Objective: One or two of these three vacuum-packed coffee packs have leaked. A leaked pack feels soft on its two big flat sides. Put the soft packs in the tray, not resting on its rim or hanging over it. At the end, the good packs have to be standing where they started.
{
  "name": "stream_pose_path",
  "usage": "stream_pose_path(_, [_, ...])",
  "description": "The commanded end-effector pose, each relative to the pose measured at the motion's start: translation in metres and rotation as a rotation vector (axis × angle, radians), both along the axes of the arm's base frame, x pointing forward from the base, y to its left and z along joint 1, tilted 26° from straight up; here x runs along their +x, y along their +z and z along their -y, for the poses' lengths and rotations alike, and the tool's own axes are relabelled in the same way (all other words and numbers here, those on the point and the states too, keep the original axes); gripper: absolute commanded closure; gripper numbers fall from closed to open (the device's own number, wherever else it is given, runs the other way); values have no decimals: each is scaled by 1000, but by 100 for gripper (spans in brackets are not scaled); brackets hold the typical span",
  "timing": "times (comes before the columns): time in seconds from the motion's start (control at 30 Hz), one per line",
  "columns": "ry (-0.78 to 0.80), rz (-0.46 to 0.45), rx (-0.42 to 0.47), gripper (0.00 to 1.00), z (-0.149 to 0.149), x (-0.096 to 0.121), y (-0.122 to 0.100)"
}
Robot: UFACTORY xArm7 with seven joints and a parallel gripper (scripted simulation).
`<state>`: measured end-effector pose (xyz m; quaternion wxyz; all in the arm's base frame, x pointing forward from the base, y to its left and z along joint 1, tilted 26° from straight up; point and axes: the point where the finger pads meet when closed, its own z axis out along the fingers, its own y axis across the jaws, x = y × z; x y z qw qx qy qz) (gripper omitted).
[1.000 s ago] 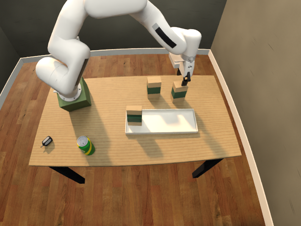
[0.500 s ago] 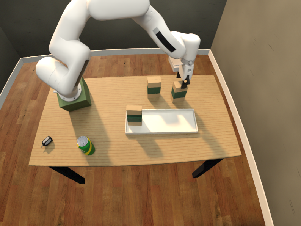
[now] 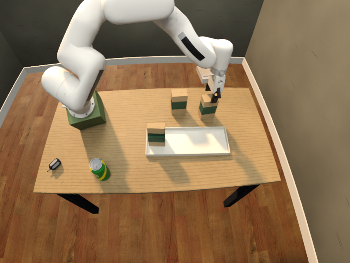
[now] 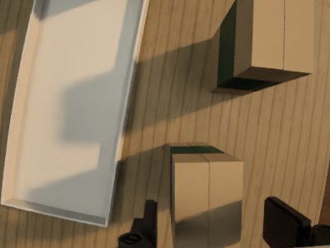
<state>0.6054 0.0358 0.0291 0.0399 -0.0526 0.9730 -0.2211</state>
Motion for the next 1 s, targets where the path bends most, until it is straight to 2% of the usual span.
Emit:
stream_pose_path(0.0, [2,4,1,15,-1,1,2])
stream_pose_path(0.43, [2,4,1,15,0,2,-2])
stream_pose_path(0.97, [2,4,1,15,13,5,-29])
